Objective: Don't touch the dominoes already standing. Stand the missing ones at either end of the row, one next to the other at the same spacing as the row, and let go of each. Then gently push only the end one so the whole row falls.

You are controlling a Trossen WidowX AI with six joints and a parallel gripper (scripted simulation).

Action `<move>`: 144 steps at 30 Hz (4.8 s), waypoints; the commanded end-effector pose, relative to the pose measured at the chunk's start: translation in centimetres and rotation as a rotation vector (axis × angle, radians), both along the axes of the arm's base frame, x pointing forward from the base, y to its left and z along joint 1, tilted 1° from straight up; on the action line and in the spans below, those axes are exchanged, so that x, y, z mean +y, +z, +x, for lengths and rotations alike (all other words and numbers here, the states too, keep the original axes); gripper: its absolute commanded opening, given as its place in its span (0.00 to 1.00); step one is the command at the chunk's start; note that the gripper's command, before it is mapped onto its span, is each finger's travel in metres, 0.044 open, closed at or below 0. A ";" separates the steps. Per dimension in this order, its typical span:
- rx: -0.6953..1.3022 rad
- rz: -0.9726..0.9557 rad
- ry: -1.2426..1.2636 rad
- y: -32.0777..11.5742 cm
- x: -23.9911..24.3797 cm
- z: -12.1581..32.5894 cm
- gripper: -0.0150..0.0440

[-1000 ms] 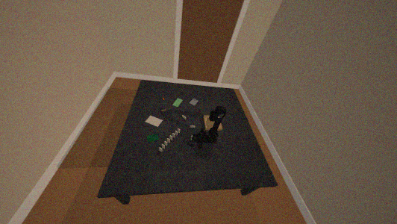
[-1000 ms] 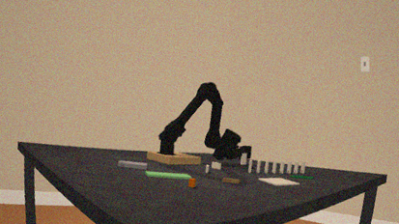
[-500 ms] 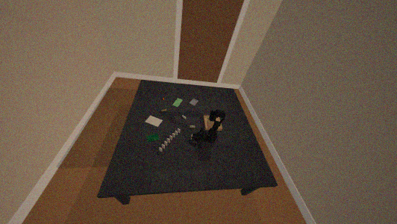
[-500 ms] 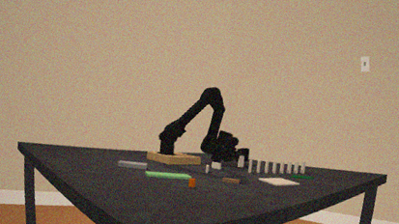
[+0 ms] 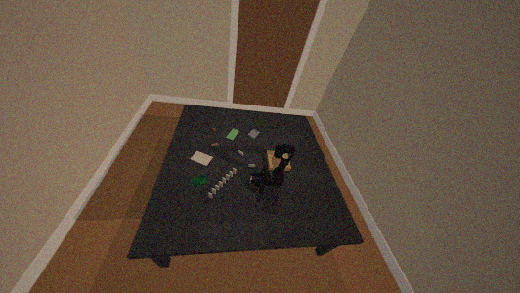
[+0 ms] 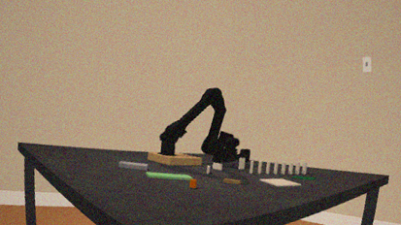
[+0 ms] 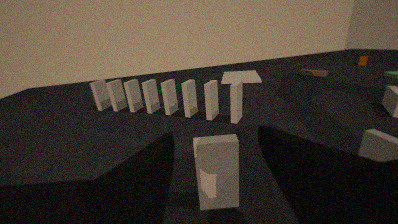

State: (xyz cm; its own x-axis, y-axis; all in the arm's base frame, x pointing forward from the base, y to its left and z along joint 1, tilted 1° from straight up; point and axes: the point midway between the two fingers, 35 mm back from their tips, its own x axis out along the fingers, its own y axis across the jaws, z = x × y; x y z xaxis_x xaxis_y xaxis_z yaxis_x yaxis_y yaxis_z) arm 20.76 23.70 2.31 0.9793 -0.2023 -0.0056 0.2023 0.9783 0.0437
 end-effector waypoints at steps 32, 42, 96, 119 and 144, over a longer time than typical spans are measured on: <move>0.675 -0.074 0.267 3.0 6.0 8.6 1.00; 1.175 0.181 0.212 6.0 3.3 7.1 1.00; 1.506 0.296 0.053 1.2 -0.5 3.2 0.78; 1.460 0.338 0.051 4.1 0.3 4.2 0.44; 1.535 -0.131 0.458 15.0 -4.8 8.0 0.44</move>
State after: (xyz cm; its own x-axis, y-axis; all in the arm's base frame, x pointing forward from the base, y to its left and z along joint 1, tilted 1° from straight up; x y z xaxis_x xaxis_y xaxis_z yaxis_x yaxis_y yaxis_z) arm 26.33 21.01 17.06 0.0390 0.0104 -0.9992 -0.0924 0.9957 0.0068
